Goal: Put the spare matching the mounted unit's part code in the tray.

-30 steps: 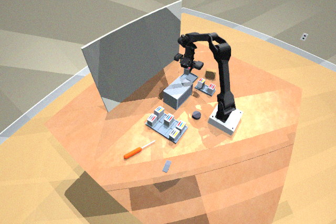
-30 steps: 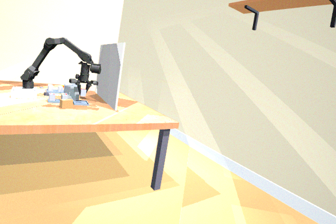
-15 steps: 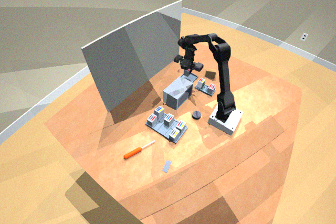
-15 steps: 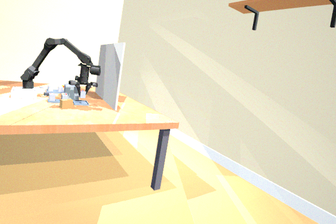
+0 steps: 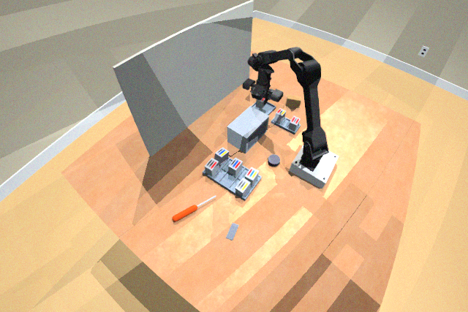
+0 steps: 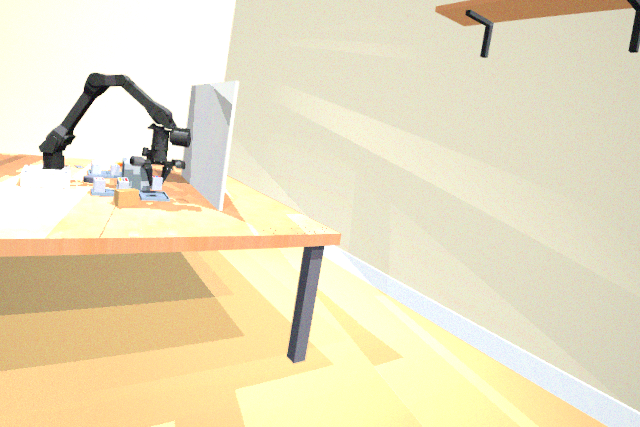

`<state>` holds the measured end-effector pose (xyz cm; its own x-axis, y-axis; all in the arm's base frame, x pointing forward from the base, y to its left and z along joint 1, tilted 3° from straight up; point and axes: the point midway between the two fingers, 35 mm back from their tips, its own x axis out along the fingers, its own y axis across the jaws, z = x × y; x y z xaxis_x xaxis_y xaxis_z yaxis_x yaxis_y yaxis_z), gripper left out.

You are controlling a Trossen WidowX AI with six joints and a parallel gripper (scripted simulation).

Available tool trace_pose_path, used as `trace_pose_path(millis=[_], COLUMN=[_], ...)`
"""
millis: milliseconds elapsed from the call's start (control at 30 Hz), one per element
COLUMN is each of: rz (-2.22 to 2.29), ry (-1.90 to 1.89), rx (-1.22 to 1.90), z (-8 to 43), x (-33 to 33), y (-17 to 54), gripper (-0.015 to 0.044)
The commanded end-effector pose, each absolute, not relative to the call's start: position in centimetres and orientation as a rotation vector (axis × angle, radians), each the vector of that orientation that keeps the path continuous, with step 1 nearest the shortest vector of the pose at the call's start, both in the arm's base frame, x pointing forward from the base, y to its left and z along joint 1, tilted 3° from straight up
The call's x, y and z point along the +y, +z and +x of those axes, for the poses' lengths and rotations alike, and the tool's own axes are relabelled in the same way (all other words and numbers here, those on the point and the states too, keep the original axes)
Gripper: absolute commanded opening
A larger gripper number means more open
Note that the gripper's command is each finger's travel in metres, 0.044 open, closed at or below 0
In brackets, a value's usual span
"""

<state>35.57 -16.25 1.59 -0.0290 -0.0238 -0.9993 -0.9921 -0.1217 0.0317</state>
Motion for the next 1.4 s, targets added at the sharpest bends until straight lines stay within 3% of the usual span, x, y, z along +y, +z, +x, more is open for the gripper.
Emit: trace_pose_path(millis=[0,667,1200,1367], rz=[-1.306,-1.306,-1.301,-1.304], ry=[1.311,1.312,1.312,1.311], rx=[1.187,1.188,1.188,1.187], z=[35.5,35.2,35.2,35.8], x=[-16.3,-16.2,-16.1,-16.2], y=[1.3,-0.2,-0.1,6.1], gripper=[0.0,0.0,0.042,0.044])
